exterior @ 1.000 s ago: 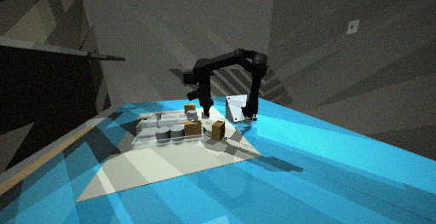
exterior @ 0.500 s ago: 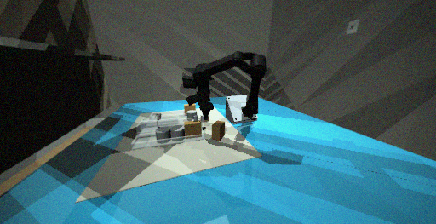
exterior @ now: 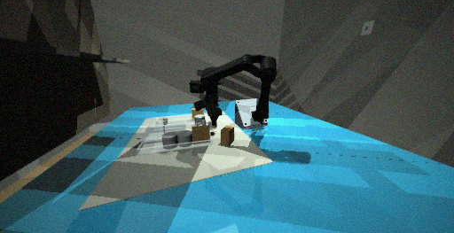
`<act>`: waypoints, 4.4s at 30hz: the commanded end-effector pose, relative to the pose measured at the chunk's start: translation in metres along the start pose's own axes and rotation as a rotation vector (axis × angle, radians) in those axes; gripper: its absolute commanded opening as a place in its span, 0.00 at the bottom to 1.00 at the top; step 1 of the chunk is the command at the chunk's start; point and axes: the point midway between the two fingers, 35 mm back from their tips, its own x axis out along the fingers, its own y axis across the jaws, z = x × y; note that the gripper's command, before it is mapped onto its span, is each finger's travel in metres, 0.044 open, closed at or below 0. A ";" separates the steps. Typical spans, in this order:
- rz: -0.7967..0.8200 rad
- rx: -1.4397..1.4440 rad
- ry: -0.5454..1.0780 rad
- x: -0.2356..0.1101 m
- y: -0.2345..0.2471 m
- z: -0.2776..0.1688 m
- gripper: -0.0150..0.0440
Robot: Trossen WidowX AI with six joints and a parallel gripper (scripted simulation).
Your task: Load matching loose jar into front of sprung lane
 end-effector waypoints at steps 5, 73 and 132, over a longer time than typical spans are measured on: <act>0.002 0.002 -0.003 0.000 0.000 0.004 0.25; 0.002 0.001 -0.004 0.000 0.001 0.029 0.25; 0.002 0.000 -0.005 -0.002 0.003 0.051 0.25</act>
